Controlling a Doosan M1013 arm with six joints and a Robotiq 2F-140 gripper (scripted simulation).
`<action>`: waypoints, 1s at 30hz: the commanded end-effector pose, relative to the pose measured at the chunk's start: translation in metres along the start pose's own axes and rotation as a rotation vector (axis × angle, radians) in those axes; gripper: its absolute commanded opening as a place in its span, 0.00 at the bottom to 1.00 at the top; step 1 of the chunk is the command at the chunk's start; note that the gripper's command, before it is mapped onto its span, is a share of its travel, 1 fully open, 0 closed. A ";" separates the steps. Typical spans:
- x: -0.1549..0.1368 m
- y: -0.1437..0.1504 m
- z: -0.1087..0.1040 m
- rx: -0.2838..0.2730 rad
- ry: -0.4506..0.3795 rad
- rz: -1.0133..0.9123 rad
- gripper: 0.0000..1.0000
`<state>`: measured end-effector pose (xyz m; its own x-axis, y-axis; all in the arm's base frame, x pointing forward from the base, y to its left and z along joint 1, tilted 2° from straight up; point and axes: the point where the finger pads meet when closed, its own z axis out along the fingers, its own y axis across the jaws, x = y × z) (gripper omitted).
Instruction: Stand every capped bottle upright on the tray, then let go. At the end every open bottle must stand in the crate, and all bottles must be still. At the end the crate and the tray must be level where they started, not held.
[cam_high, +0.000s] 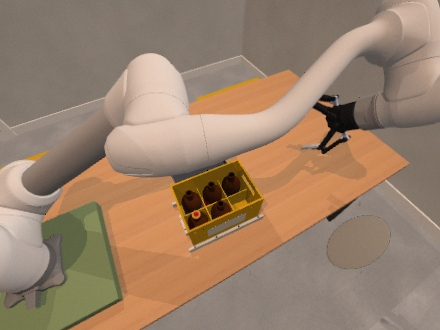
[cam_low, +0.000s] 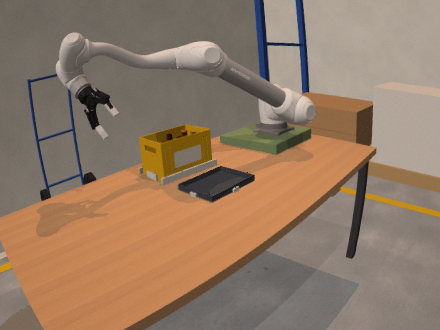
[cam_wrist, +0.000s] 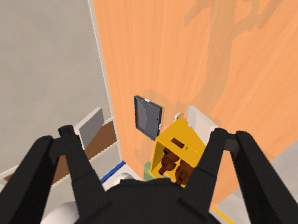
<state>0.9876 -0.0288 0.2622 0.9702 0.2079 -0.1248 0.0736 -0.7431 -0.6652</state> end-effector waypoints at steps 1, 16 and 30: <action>0.000 -0.002 -0.002 0.000 0.000 0.000 1.00; -0.030 0.038 0.006 -0.091 -0.049 -0.162 1.00; -0.055 0.067 0.009 -0.161 -0.089 -0.286 1.00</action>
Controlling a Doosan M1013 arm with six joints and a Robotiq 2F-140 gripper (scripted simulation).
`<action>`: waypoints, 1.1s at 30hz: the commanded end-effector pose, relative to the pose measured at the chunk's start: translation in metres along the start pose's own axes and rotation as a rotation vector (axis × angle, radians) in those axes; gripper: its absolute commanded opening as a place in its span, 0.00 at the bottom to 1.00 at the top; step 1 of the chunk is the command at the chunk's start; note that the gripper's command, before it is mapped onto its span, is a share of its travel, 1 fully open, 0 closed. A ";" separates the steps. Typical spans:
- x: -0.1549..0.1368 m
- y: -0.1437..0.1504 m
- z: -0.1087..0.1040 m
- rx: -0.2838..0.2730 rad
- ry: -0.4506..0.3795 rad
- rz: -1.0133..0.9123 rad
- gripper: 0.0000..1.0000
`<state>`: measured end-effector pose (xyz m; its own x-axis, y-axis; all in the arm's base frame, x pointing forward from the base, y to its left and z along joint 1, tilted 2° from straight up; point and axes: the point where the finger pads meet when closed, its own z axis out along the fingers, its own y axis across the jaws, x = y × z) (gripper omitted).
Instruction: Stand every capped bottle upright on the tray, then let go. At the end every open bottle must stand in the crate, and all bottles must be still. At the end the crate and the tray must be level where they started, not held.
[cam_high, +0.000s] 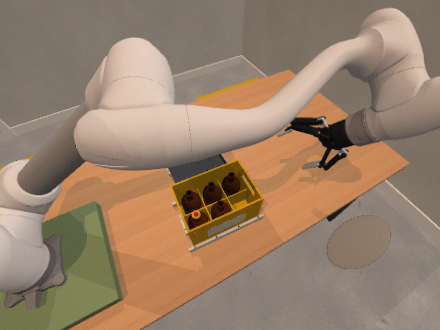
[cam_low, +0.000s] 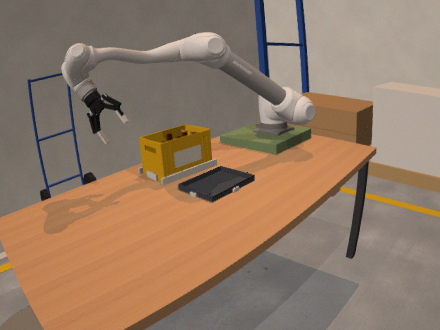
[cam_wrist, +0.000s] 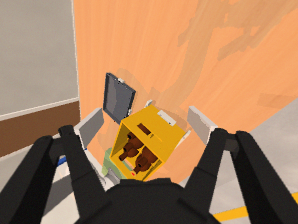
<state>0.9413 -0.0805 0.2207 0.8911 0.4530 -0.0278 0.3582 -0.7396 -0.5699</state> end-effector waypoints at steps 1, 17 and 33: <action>-0.008 0.005 0.002 -0.020 -0.008 -0.034 1.00; -0.051 0.018 0.010 -0.102 -0.054 -0.180 1.00; -0.094 0.014 0.021 -0.184 -0.101 -0.326 1.00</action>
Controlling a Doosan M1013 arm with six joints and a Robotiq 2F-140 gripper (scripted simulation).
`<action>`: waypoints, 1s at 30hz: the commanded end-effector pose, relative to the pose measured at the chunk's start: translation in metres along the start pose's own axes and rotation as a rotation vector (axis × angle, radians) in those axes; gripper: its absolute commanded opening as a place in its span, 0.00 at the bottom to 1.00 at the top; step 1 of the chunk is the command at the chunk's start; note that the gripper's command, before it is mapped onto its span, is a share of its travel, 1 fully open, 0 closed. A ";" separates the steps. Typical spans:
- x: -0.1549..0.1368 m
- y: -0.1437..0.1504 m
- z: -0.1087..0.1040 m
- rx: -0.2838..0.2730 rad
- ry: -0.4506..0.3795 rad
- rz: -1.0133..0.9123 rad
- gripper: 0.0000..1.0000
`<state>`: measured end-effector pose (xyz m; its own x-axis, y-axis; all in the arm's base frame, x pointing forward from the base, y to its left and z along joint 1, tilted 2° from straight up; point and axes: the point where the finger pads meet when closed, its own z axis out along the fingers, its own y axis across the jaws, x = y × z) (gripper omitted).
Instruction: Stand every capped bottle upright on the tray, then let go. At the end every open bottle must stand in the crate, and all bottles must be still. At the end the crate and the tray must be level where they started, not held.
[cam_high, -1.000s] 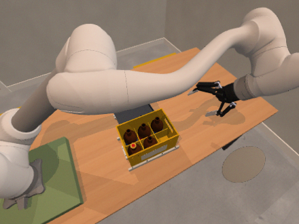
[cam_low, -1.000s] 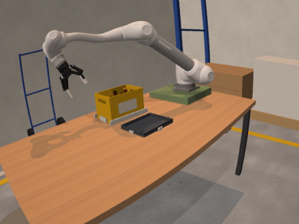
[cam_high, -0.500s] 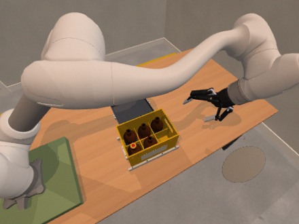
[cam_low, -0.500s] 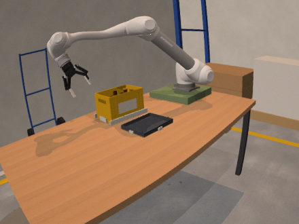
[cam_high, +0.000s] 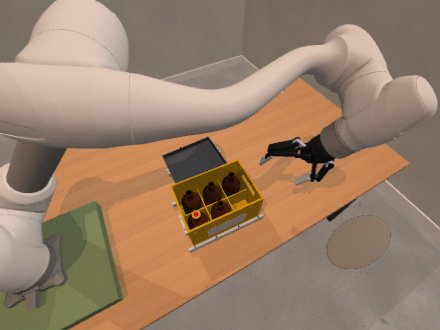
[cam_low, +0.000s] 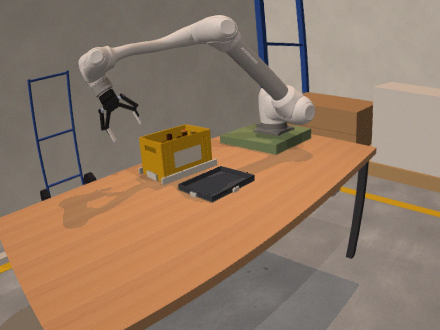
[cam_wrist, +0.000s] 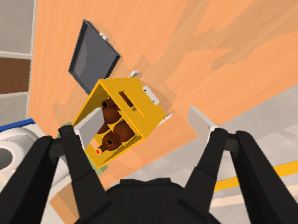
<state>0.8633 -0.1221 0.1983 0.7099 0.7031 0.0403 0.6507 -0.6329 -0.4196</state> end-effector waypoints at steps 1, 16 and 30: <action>-0.008 -0.005 0.003 -0.021 -0.008 -0.033 1.00; -0.040 -0.030 0.014 -0.097 -0.051 -0.169 1.00; -0.068 -0.055 0.025 -0.167 -0.089 -0.293 1.00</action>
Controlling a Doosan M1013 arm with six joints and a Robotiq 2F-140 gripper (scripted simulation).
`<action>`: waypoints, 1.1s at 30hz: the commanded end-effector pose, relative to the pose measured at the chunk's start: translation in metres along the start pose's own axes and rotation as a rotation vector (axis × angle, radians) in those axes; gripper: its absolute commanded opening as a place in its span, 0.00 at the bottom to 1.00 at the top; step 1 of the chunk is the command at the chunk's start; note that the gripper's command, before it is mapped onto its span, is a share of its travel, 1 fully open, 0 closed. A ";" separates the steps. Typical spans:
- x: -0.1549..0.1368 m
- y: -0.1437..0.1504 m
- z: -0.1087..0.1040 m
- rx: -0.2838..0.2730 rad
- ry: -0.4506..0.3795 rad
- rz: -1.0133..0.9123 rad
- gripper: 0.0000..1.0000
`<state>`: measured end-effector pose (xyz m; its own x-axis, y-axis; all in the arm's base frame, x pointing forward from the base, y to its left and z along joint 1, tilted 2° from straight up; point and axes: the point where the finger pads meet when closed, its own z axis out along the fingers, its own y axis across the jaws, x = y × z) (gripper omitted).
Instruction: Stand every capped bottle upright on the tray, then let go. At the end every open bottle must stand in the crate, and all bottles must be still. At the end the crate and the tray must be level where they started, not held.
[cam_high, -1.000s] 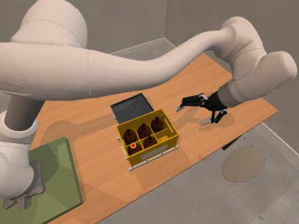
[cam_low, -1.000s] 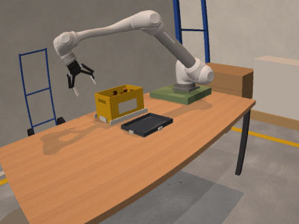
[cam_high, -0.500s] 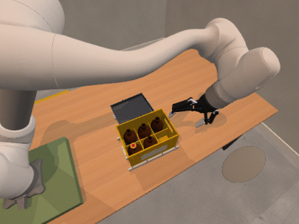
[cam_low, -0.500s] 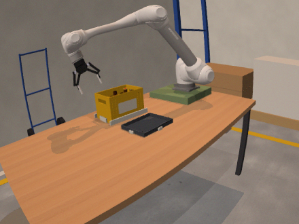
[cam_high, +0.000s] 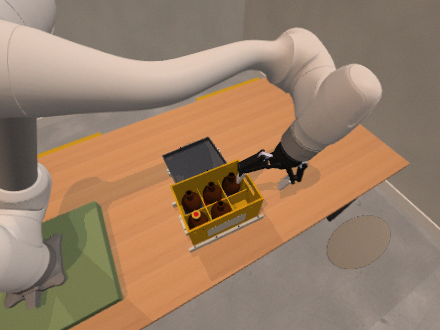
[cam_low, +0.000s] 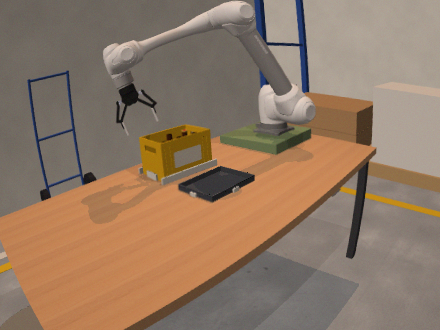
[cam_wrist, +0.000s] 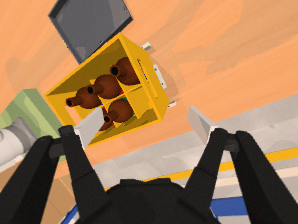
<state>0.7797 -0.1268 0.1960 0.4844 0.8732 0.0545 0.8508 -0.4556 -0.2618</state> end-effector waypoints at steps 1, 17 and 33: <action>-0.005 -0.008 0.002 -0.020 -0.009 -0.032 1.00; -0.028 -0.046 0.011 -0.103 -0.054 -0.178 1.00; -0.051 -0.084 0.021 -0.187 -0.098 -0.324 1.00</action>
<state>0.6857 -0.1289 0.1950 0.1916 0.9814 0.0153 0.9786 -0.1898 -0.0793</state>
